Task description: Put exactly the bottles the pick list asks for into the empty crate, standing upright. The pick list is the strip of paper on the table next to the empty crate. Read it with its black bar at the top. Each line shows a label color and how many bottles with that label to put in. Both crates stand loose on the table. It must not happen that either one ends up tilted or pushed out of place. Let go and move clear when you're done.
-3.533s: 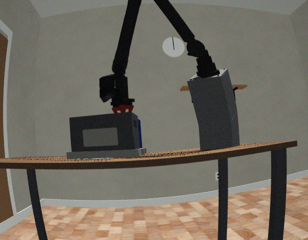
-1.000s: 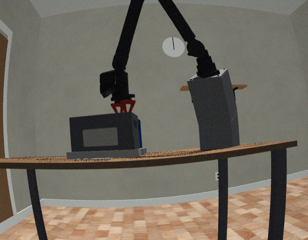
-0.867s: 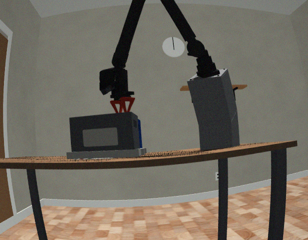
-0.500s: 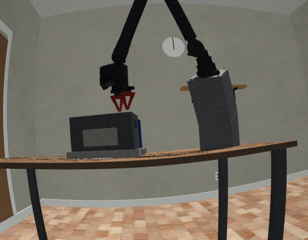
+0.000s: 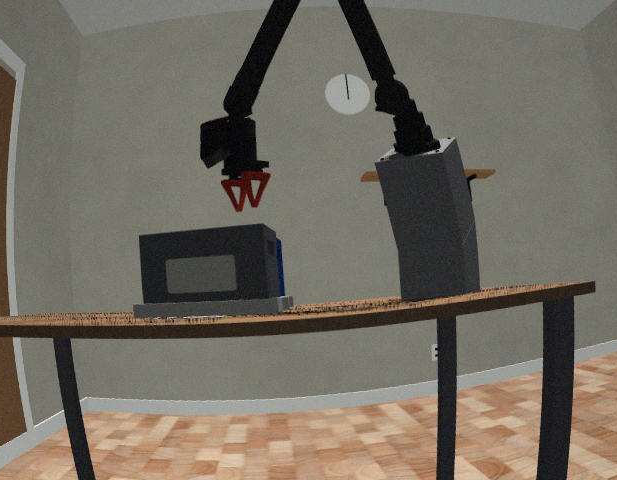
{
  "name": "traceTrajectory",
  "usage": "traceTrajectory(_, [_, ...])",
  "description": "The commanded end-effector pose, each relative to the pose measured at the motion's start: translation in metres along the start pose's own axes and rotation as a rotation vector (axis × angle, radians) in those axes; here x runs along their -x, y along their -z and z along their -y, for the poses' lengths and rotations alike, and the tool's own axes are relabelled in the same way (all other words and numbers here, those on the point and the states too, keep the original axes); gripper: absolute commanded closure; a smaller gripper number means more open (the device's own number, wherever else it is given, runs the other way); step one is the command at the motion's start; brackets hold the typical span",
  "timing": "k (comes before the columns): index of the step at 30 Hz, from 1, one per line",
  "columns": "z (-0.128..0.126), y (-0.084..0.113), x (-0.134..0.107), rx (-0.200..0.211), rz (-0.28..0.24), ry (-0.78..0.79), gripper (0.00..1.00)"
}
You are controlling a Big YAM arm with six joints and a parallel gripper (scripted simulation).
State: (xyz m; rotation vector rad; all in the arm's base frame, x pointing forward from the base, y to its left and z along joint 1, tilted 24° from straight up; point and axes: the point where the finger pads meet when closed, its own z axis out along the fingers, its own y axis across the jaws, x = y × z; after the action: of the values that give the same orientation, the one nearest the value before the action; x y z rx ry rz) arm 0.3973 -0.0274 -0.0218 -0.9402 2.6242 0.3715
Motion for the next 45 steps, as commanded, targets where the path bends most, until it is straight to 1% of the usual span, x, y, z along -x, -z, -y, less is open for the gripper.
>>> traceTrajectory(1, [0.008,0.006,0.007,-0.016,0.014,0.009,0.39])
traceTrajectory(2, [0.018,0.014,0.011,-0.030,0.024,0.011,0.39])
traceTrajectory(26, [0.019,0.012,0.010,-0.029,0.023,0.008,0.39])
traceTrajectory(38, [0.019,0.010,0.008,-0.022,0.017,0.004,0.39])
traceTrajectory(39, [0.010,0.007,0.007,-0.016,0.014,0.009,0.39])
traceTrajectory(45, [0.010,0.007,0.007,-0.016,0.014,0.009,0.39])
